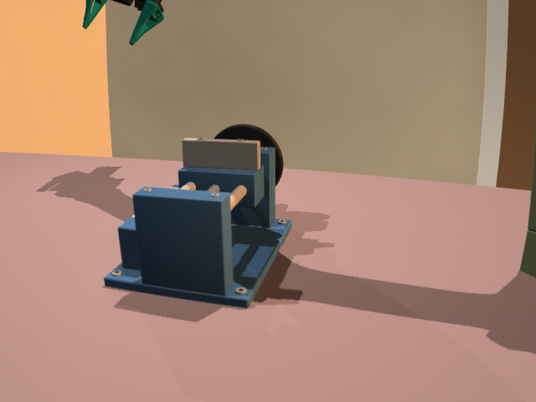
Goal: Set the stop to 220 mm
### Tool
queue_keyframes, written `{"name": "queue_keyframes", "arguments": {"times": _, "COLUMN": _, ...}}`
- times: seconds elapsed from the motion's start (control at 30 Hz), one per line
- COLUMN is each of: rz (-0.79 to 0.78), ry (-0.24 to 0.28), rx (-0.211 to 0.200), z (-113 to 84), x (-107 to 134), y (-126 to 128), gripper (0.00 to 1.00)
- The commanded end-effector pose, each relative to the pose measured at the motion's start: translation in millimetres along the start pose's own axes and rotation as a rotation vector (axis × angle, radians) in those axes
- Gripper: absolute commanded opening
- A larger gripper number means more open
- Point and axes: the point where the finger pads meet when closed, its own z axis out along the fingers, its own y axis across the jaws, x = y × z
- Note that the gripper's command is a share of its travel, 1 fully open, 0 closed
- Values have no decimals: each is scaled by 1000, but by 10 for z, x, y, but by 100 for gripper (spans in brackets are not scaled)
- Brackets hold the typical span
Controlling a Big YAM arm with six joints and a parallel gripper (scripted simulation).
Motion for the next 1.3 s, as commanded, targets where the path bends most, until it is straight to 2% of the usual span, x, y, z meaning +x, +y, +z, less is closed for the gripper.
{"name": "queue_keyframes", "arguments": {"times": 0.0, "rz": -8, "ry": -7, "rx": -12, "z": -80, "x": 17, "y": 62, "gripper": 100}}
{"name": "queue_keyframes", "arguments": {"times": 0.53, "rz": -8, "ry": -7, "rx": -12, "z": -80, "x": 17, "y": 62, "gripper": 100}}
{"name": "queue_keyframes", "arguments": {"times": 0.57, "rz": -33, "ry": -29, "rx": -45, "z": -253, "x": 25, "y": 228, "gripper": 100}}
{"name": "queue_keyframes", "arguments": {"times": 1.13, "rz": -33, "ry": -29, "rx": -45, "z": -255, "x": 25, "y": 229, "gripper": 100}}
{"name": "queue_keyframes", "arguments": {"times": 1.2, "rz": -36, "ry": -32, "rx": -49, "z": -313, "x": 43, "y": 263, "gripper": 100}}
{"name": "queue_keyframes", "arguments": {"times": 1.27, "rz": -50, "ry": -46, "rx": -70, "z": -504, "x": 93, "y": 387, "gripper": 100}}
